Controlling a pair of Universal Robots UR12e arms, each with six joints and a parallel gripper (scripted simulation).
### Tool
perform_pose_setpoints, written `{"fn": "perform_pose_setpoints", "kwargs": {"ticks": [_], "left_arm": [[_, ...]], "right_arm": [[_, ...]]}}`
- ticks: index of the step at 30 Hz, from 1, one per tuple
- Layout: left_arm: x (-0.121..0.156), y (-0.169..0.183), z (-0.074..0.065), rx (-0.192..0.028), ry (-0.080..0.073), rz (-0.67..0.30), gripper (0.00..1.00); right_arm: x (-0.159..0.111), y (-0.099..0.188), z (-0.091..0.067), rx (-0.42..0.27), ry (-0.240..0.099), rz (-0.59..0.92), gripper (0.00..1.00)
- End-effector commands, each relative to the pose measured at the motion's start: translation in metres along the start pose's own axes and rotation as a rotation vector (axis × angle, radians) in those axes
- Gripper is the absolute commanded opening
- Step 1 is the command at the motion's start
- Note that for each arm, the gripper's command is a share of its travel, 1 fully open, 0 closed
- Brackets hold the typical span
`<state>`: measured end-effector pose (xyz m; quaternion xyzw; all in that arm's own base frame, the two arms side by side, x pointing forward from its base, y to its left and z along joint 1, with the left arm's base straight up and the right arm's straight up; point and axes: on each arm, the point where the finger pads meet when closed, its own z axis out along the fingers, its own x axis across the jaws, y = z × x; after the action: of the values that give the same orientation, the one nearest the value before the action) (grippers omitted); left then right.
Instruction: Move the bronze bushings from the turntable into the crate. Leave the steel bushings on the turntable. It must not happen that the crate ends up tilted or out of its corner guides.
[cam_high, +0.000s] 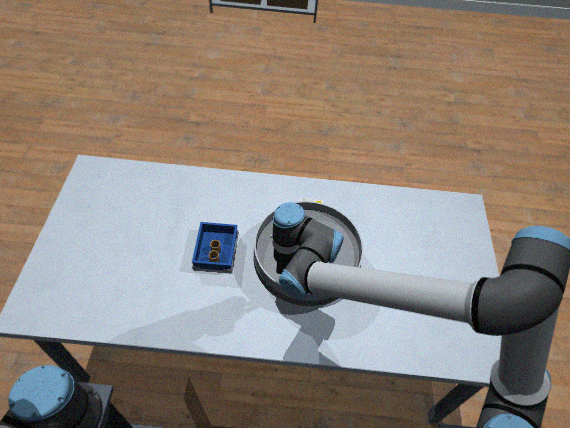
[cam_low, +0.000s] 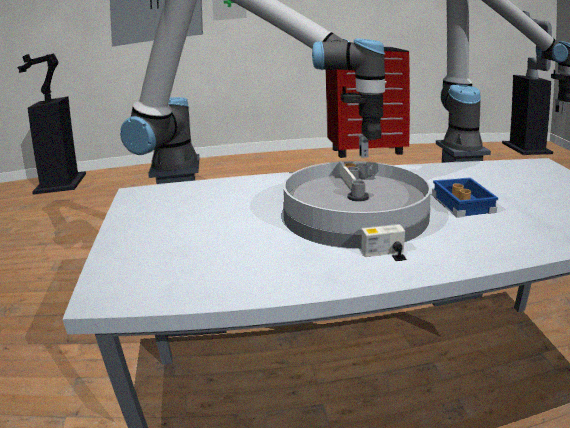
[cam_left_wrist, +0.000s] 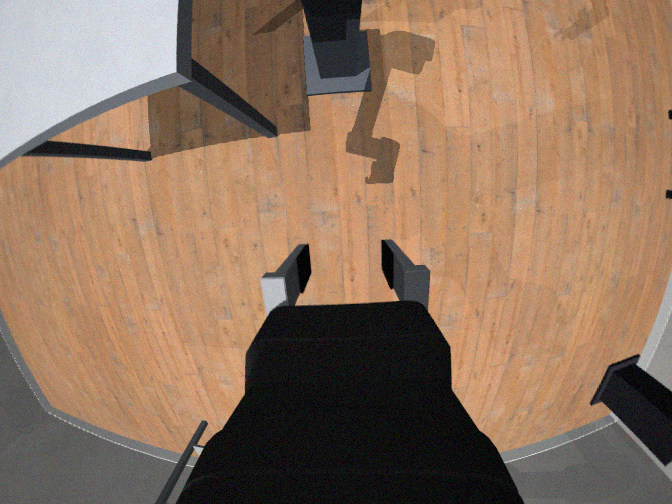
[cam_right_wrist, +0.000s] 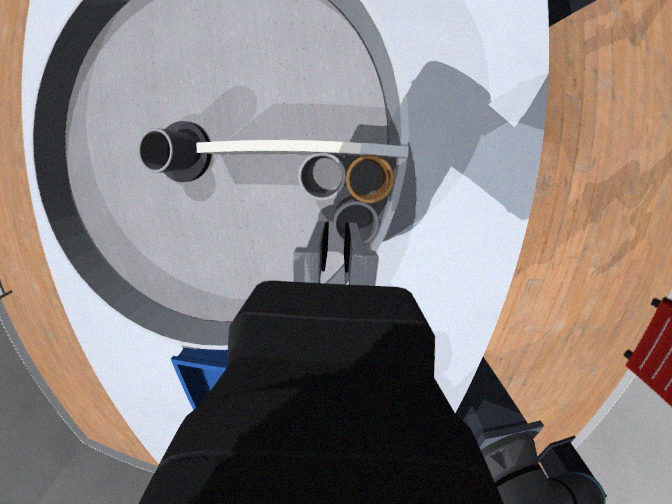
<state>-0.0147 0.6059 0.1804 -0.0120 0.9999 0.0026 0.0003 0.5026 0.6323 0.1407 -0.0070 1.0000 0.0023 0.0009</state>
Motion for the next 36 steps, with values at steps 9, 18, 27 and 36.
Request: {"fn": "perform_pose_setpoints", "kwargs": {"ticks": [9, 18, 27, 36], "left_arm": [[0.0018, -0.0021, 0.0033, 0.005, 0.001, -0.003, 1.0], [0.0018, -0.0021, 0.0033, 0.005, 0.001, -0.003, 1.0], [0.0018, -0.0021, 0.0033, 0.005, 0.001, -0.003, 1.0], [0.0018, -0.0021, 0.0033, 0.005, 0.001, -0.003, 1.0]], "right_arm": [[-0.0008, 0.0004, 0.0162, -0.002, -0.001, -0.001, 0.36], [0.0001, -0.0013, 0.0202, 0.004, 0.002, -0.001, 0.36], [0.0001, -0.0014, 0.02, 0.004, 0.001, -0.001, 0.36], [0.0001, -0.0014, 0.02, 0.004, 0.001, -0.001, 0.36]]}}
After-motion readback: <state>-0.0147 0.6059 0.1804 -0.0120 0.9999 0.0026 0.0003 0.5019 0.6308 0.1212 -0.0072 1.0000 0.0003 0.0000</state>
